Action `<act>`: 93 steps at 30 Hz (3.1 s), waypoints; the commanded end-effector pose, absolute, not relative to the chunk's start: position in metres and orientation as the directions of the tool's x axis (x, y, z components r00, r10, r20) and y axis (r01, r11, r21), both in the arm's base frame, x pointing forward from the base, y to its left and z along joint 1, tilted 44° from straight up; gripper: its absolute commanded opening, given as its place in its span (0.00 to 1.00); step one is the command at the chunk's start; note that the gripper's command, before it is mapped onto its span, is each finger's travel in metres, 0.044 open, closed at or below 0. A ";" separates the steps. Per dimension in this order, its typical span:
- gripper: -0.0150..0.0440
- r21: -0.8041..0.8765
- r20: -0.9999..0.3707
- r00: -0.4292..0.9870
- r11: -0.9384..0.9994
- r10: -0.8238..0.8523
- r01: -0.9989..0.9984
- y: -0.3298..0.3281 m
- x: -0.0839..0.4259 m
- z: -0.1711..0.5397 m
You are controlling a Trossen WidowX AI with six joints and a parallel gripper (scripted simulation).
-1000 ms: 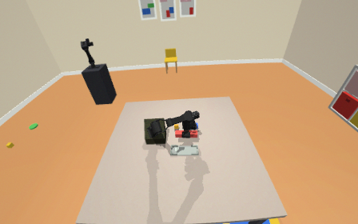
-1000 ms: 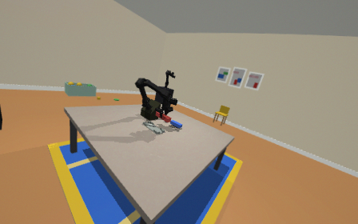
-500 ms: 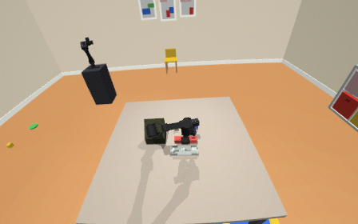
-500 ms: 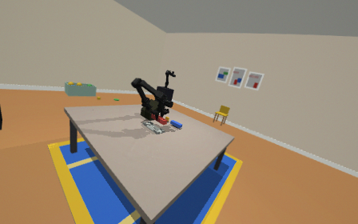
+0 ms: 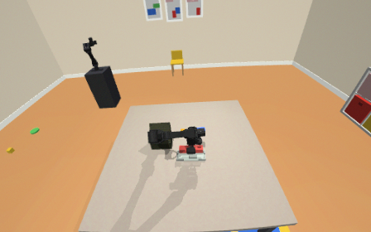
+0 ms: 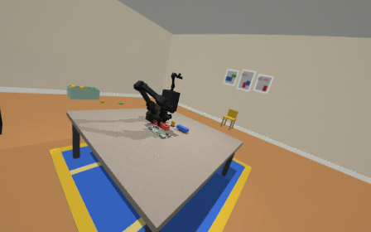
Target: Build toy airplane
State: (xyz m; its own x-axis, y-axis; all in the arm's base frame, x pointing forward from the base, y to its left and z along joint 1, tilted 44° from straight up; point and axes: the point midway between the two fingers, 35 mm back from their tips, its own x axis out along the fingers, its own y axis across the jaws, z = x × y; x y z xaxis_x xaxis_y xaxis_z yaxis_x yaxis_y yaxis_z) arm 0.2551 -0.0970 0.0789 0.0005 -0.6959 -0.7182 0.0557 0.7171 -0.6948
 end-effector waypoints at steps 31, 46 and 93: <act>0.59 -0.699 -0.715 -0.001 0.714 -0.700 0.048 -0.108 0.254 0.070; 0.59 -0.700 -0.713 -0.001 0.712 -0.701 0.048 -0.125 0.253 0.054; 1.00 -0.691 -0.722 0.000 0.721 -0.692 0.050 -0.077 0.260 0.099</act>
